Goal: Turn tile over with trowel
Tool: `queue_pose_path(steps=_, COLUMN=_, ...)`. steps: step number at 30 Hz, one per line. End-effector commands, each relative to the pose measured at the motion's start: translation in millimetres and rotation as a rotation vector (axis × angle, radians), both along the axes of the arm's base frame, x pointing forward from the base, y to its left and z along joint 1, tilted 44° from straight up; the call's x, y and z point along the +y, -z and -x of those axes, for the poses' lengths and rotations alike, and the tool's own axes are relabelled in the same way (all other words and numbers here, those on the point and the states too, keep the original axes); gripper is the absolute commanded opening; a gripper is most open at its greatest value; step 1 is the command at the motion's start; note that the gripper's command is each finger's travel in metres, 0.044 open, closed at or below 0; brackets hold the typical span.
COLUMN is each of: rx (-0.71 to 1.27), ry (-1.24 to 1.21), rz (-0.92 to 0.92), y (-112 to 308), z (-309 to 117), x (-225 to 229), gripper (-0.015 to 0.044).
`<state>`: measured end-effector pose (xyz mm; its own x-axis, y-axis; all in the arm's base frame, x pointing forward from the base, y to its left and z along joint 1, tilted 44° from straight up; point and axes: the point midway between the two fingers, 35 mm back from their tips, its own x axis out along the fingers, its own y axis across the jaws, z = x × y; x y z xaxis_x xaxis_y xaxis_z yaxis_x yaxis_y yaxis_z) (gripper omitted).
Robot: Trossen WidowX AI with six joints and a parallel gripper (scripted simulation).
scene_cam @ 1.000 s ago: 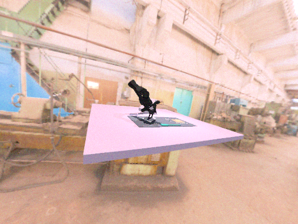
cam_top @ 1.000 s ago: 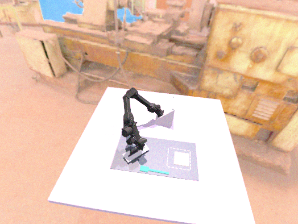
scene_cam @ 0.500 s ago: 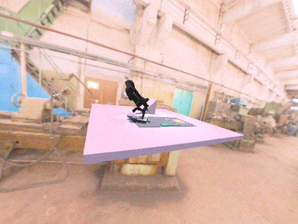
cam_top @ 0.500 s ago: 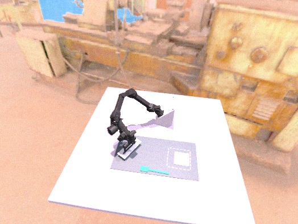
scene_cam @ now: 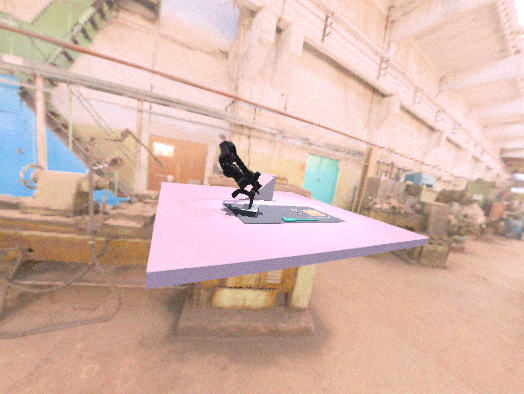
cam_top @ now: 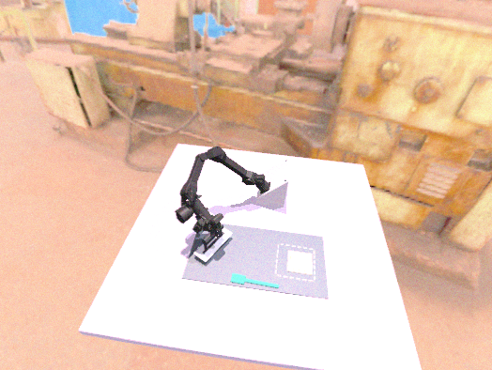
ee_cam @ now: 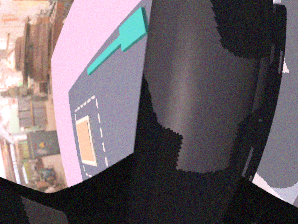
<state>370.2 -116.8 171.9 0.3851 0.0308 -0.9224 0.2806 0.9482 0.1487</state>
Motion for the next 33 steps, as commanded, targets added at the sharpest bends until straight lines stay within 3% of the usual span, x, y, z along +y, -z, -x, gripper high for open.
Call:
queue_pose_path(steps=1, rx=-0.008, ry=-0.016, rz=-0.005, y=3, z=-2, x=-1, gripper=0.0)
queue_pose_path(steps=18, rx=-0.008, ry=-0.014, rz=-0.001, y=20, z=-4, x=-19, gripper=0.0)
queue_pose_path(steps=29, rx=-0.008, ry=-0.014, rz=-0.001, y=20, z=-4, x=-19, gripper=0.0289)
queue_pose_path(steps=33, rx=-0.008, ry=-0.014, rz=-0.001, y=20, z=-4, x=-19, gripper=0.03)
